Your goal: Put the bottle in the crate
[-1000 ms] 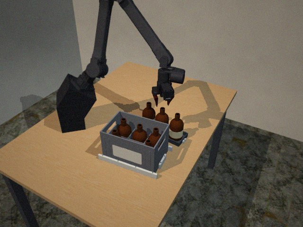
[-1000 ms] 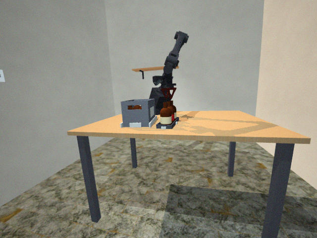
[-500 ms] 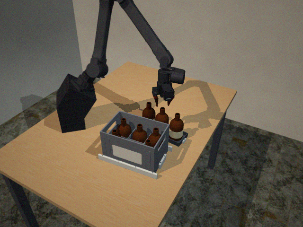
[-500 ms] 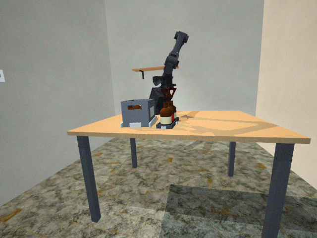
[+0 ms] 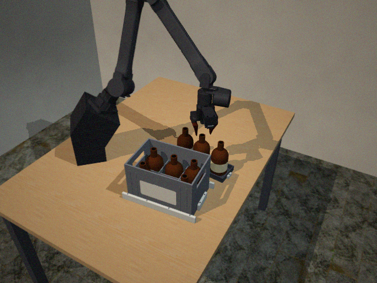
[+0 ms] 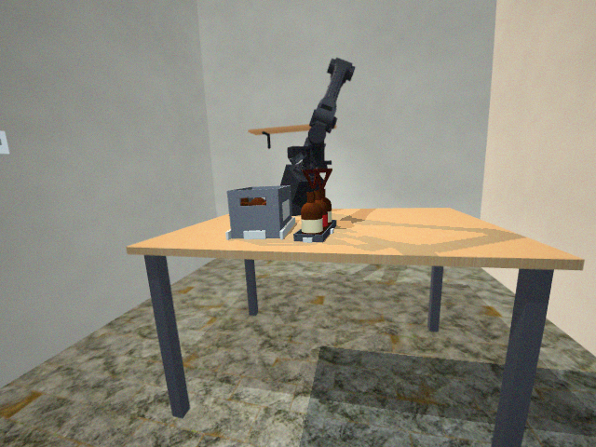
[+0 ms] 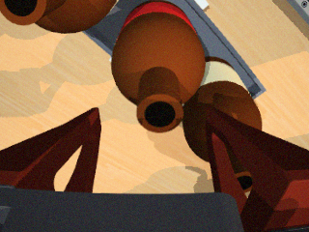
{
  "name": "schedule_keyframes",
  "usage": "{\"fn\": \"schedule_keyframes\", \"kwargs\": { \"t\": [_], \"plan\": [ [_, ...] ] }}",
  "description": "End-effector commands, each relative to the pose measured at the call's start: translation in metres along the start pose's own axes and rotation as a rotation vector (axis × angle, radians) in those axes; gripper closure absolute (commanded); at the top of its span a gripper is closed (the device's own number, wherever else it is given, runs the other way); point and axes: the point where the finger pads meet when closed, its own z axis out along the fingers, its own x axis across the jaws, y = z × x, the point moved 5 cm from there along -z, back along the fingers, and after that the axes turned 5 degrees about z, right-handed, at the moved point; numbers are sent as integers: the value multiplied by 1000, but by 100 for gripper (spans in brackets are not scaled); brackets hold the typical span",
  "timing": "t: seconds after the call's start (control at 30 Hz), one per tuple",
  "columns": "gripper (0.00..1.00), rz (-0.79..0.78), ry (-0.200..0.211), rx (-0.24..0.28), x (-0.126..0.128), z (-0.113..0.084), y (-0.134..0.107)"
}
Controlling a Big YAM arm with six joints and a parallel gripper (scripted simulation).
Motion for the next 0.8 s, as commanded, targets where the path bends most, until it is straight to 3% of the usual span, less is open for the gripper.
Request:
{"fn": "schedule_keyframes", "kwargs": {
  "t": [0.0, 0.77],
  "plan": [
    [39, 10, -7, 9, -1, 10, -4],
    [39, 10, -7, 9, -2, 29, -4]
  ]
}}
